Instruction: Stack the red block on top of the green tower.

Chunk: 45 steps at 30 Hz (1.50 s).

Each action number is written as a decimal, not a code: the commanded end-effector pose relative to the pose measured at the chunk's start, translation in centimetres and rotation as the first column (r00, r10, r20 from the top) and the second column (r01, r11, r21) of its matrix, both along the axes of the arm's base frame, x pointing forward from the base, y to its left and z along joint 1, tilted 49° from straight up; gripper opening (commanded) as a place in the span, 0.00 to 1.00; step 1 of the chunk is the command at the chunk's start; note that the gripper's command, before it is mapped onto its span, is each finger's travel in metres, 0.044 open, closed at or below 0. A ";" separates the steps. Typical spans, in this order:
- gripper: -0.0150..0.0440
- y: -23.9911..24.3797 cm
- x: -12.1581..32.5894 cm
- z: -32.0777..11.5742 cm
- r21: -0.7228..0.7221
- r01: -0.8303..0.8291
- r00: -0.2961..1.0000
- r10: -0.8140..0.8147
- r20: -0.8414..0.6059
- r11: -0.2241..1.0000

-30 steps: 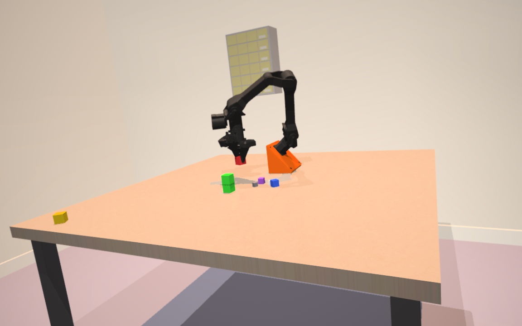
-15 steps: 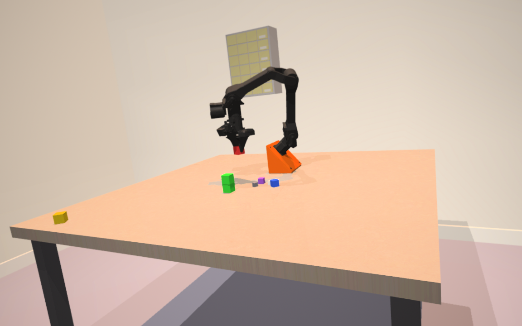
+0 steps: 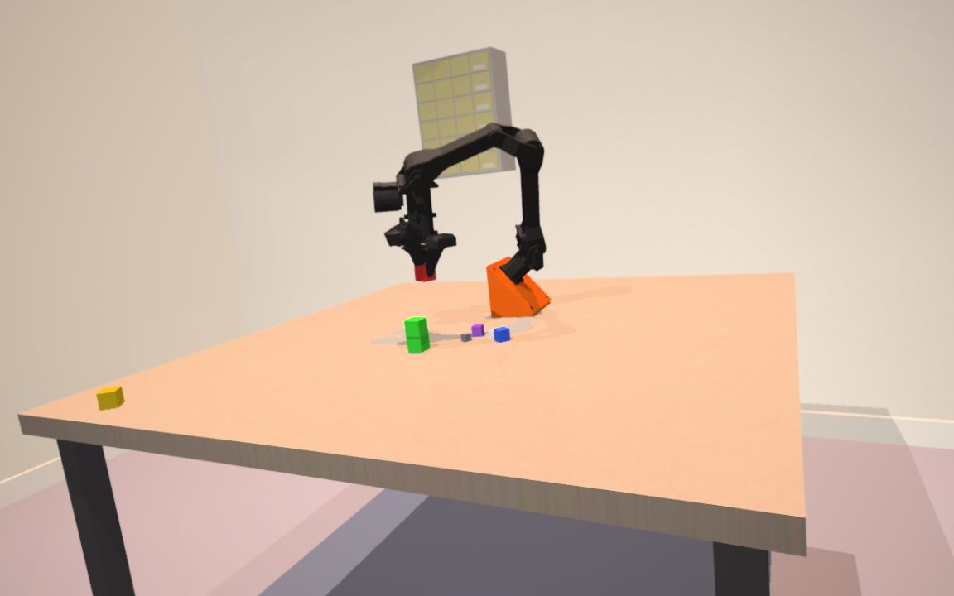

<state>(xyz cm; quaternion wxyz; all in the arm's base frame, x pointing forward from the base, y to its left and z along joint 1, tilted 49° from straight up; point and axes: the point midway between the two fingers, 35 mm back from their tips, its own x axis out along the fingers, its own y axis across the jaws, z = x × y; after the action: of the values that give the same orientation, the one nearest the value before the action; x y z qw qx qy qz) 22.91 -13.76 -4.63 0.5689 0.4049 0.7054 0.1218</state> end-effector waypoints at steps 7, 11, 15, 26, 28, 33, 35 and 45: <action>0.25 0.3 5.0 0.5 0.007 0.009 1.000 -0.009 -0.003 1.000; 0.25 0.6 6.8 0.9 0.011 0.013 1.000 -0.013 -0.002 1.000; 0.25 1.1 8.6 1.3 0.015 0.017 1.000 -0.017 -0.002 1.000; 0.25 3.2 13.5 2.6 0.034 0.021 1.000 -0.021 -0.002 0.999; 0.25 3.5 14.2 2.7 0.039 0.022 1.000 -0.022 -0.004 0.999; 0.25 4.2 15.3 3.0 0.047 0.024 1.000 -0.024 -0.006 0.999; 0.25 4.2 15.3 3.0 0.047 0.025 1.000 -0.024 -0.006 0.999; 0.25 5.6 15.3 1.8 0.048 0.025 1.000 -0.024 -0.006 0.999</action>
<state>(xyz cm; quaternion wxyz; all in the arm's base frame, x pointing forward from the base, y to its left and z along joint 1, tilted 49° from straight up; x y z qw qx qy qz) 38.23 -8.61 -2.47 0.5620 0.4241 0.6981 0.1301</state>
